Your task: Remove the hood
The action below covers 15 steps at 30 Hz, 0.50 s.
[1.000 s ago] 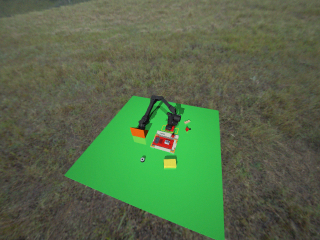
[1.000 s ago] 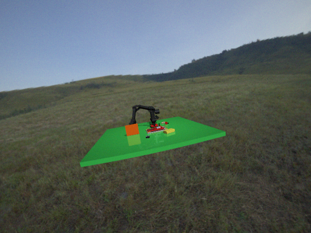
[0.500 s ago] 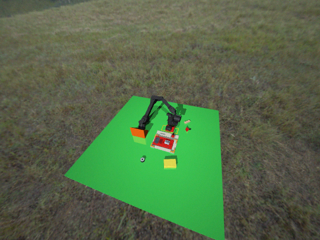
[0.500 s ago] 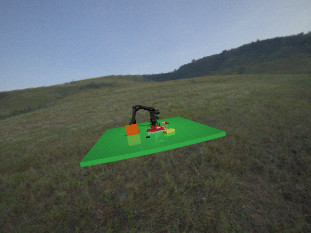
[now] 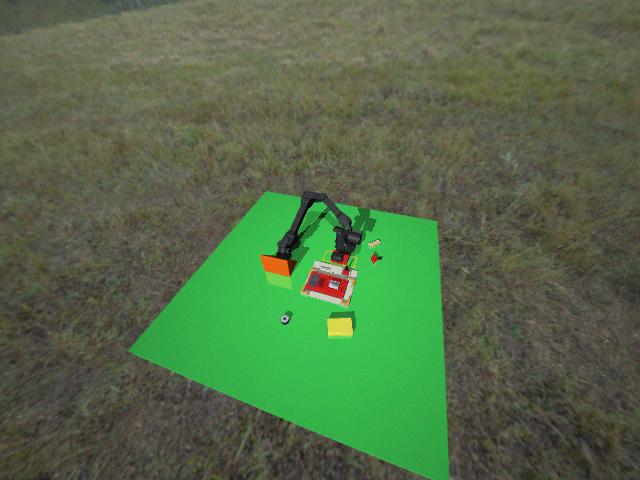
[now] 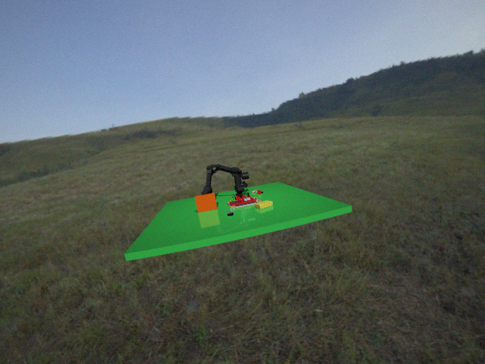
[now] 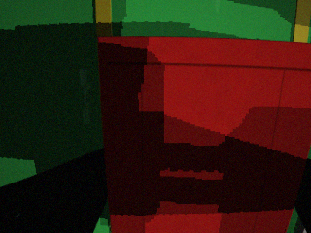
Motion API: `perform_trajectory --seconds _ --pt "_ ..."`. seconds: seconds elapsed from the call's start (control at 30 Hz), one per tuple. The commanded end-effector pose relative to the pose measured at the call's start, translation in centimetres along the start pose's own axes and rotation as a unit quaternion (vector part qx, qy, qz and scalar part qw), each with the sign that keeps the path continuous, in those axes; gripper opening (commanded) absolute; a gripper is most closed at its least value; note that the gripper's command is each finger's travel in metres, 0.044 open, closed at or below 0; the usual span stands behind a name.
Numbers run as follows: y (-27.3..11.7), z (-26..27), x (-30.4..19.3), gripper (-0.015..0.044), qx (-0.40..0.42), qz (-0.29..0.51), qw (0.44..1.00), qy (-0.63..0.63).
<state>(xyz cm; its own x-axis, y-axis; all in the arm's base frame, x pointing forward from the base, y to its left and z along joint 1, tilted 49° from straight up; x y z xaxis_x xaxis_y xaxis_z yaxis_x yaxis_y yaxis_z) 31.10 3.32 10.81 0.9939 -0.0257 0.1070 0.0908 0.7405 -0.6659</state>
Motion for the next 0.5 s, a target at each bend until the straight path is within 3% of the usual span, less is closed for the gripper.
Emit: perform_trajectory --seconds 0.0,0.33,0.47 --pt "0.0 0.0 0.0 0.0158 0.000 0.000 1.000 0.000" --pt "0.0 0.0 0.0 0.0420 0.000 0.000 1.000 0.000" --pt "-1.2 -0.1 0.1 0.0440 -0.001 0.000 1.000 0.000"
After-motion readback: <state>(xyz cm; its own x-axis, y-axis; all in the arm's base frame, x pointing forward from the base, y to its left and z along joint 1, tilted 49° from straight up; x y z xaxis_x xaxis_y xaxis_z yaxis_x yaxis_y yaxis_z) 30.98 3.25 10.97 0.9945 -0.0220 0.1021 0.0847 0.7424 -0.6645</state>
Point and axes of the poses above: the point midway between the two fingers, 35 mm back from their tips, its own y axis out along the fingers, its own z axis across the jaws, x = y × z, the point moved 2 cm from there along -y, back along the fingers, and after that the axes turned 9 degrees about -y, right-handed, at the moved point
